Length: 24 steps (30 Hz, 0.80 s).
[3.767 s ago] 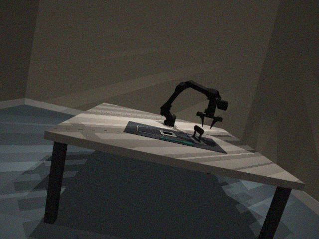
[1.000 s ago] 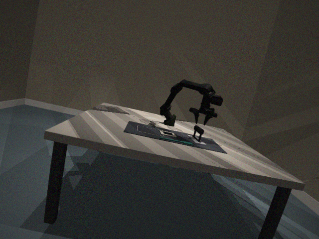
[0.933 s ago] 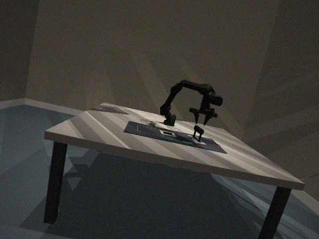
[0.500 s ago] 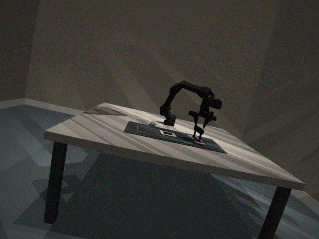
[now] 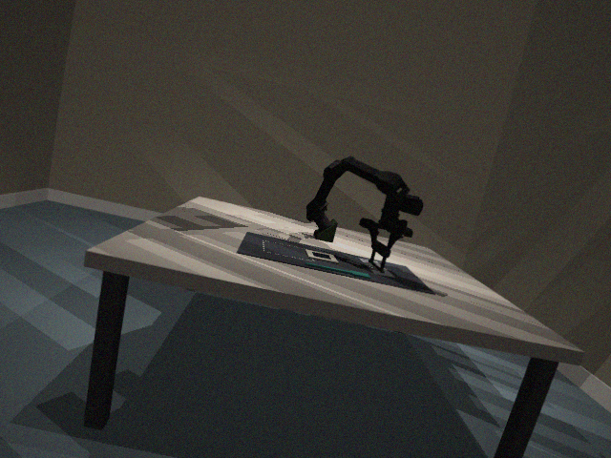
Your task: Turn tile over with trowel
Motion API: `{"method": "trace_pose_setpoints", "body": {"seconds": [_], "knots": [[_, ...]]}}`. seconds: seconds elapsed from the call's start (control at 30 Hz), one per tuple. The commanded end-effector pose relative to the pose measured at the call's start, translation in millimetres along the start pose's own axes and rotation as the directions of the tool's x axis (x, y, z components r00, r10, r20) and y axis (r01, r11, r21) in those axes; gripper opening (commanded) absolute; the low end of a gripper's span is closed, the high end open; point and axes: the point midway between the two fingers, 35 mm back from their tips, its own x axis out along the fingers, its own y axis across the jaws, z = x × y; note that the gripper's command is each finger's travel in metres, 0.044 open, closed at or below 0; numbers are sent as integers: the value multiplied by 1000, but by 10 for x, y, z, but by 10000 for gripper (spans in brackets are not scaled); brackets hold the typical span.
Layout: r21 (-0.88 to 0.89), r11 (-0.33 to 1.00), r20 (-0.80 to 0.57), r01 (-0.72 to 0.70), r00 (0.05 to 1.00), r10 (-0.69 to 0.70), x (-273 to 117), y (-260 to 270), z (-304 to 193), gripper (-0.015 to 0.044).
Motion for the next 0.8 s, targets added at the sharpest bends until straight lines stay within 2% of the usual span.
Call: {"method": "trace_pose_setpoints", "body": {"seconds": [0.0, 0.07, 0.1, 0.77], "knots": [[-2, 1000, 7, 3, 1000, -3, 3, -7, 8, 191], [-2, 1000, 7, 3, 1000, -3, 3, -7, 8, 139], [-2, 1000, 7, 3, 1000, -3, 3, -7, 8, 132], [-2, 1000, 7, 3, 1000, -3, 3, -7, 8, 130]]}}
